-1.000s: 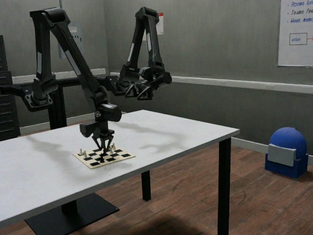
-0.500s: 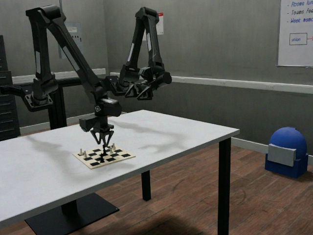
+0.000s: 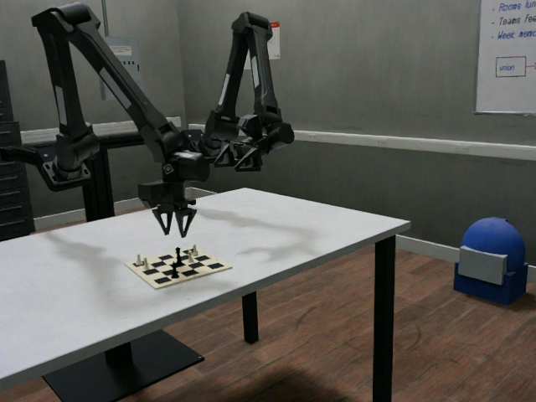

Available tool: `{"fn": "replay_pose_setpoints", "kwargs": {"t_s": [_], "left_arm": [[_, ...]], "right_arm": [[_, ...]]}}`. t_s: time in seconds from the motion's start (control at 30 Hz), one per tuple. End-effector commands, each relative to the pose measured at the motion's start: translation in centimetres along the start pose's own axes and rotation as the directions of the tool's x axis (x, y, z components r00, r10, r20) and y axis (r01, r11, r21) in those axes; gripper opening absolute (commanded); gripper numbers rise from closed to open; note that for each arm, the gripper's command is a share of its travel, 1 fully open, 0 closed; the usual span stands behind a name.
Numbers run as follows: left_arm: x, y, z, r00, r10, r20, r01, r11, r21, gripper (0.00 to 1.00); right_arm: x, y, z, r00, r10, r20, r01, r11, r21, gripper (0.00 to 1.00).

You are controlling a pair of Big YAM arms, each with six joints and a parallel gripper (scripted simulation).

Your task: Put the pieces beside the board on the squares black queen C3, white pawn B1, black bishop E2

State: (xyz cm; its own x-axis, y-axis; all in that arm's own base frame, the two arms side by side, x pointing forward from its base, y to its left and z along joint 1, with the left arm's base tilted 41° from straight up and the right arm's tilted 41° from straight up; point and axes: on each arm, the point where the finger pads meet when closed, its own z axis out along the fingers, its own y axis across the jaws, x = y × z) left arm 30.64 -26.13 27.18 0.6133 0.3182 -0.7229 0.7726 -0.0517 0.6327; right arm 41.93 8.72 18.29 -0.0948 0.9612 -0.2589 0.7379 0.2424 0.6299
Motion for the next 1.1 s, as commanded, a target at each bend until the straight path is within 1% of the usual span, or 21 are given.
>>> {"fn": "replay_pose_setpoints", "kwargs": {"t_s": [0.0, 0.3, 0.37, 0.6, 0.87, 1.07], "left_arm": [[-1.7, 2.2, -0.4, 0.998, 0.061, 0.017, -0.060, 0.998, -0.025, 1.00], [-1.7, 2.2, -0.4, 0.998, 0.061, 0.017, -0.060, 0.998, -0.025, 1.00], [-1.7, 2.2, -0.4, 0.998, 0.061, 0.017, -0.060, 0.998, -0.025, 1.00], [-1.8, 2.3, -0.4, 0.997, 0.070, 0.019, -0.069, 0.997, -0.029, 1.00], [-3.1, 4.2, -0.6, 0.997, 0.048, 0.060, -0.043, 0.995, -0.091, 1.00], [-3.5, 5.0, -0.7, 0.996, 0.045, 0.072, -0.036, 0.993, -0.115, 1.00]], "right_arm": [[-0.7, 2.4, -0.9, 0.981, -0.173, 0.092, 0.180, 0.980, -0.080, 0.60], [-2.7, 2.7, -0.1, 0.892, -0.354, 0.281, 0.387, 0.919, -0.069, 0.60], [-2.7, 2.7, -0.1, 0.892, -0.354, 0.281, 0.387, 0.919, -0.069, 0.60], [-4.6, 3.3, 0.3, 0.802, -0.441, 0.402, 0.499, 0.866, -0.045, 0.60], [-6.0, 3.8, 0.3, 0.696, -0.507, 0.509, 0.597, 0.802, -0.017, 0.60], [-6.2, 3.9, 0.4, 0.688, -0.500, 0.526, 0.600, 0.800, -0.025, 0.60]]}}
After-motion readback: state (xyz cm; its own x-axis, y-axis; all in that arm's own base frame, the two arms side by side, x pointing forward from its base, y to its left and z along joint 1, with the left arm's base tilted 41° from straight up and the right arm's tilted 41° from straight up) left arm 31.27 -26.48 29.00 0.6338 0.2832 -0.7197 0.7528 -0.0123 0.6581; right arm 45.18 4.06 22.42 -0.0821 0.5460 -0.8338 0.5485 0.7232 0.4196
